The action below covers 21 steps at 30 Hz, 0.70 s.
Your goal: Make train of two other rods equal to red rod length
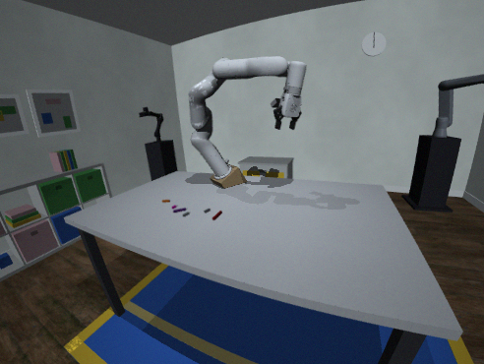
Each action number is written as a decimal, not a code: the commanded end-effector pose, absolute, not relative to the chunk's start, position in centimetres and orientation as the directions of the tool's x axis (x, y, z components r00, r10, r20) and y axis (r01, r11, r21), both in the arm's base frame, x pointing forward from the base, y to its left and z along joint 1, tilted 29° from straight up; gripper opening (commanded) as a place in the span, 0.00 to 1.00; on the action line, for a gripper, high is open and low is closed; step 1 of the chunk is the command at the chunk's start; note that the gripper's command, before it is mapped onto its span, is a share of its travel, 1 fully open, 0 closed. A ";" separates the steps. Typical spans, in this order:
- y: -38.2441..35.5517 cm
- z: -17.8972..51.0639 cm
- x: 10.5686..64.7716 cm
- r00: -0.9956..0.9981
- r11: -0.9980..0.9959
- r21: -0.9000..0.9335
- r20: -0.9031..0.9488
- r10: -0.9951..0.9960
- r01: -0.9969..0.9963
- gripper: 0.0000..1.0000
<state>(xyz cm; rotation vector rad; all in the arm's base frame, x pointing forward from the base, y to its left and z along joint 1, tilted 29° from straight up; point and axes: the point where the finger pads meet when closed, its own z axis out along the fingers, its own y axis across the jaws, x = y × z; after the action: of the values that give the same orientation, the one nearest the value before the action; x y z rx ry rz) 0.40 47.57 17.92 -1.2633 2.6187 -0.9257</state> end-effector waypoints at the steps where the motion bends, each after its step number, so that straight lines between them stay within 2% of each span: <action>1: 47.6 18.2 1.3 -0.664 0.491 -0.547 0.167 -0.729 -0.678 1.00; 21: 44.1 19.5 16.2 -0.823 0.724 -0.422 0.102 -0.559 -0.545 1.00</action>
<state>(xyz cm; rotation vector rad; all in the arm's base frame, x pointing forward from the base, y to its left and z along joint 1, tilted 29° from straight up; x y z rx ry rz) 13.16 45.03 19.12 -0.9928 2.8442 -0.7522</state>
